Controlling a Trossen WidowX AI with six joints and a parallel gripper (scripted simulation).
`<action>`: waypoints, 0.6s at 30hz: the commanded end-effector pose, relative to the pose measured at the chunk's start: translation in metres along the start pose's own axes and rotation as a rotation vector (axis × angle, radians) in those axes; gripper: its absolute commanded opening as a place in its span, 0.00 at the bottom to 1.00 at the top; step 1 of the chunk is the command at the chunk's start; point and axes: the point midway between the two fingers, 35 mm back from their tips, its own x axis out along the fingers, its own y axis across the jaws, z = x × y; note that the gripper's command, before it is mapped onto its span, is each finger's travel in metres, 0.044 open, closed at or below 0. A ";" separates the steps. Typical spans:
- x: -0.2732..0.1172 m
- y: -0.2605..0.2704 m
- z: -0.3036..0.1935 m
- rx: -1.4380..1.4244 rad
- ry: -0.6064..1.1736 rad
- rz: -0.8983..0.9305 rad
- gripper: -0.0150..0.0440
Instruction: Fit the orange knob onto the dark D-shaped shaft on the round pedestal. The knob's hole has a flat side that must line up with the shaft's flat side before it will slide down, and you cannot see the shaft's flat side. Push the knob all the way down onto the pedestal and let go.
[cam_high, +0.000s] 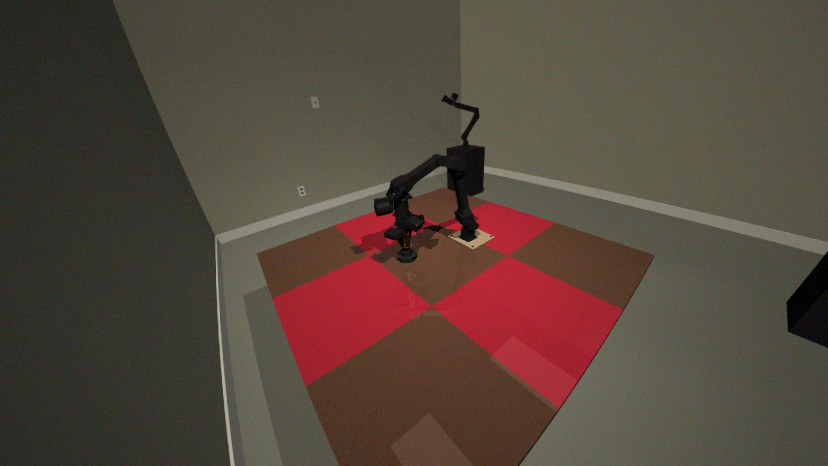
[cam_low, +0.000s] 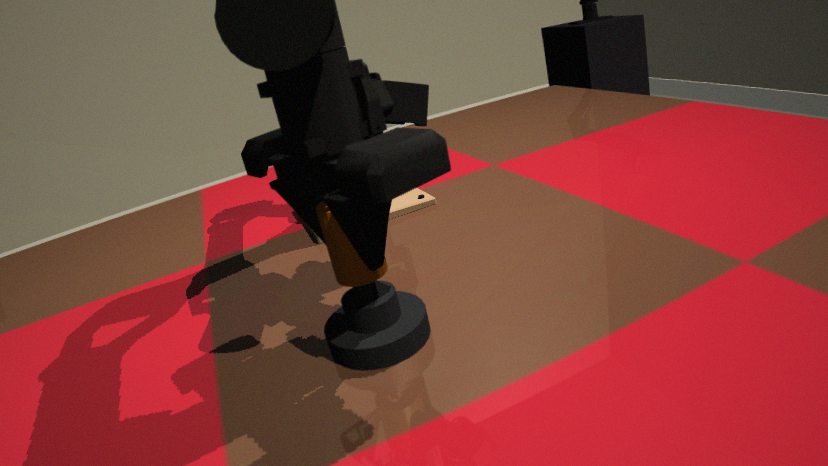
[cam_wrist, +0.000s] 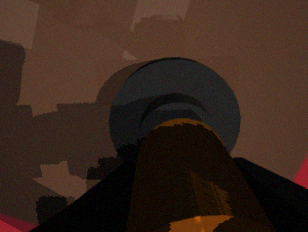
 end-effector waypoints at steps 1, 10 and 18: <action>-0.003 -0.002 -0.002 -0.100 0.005 -0.005 0.25; -0.001 -0.002 -0.002 -0.184 0.005 -0.005 0.25; 0.001 -0.001 -0.001 -0.184 0.005 -0.005 0.25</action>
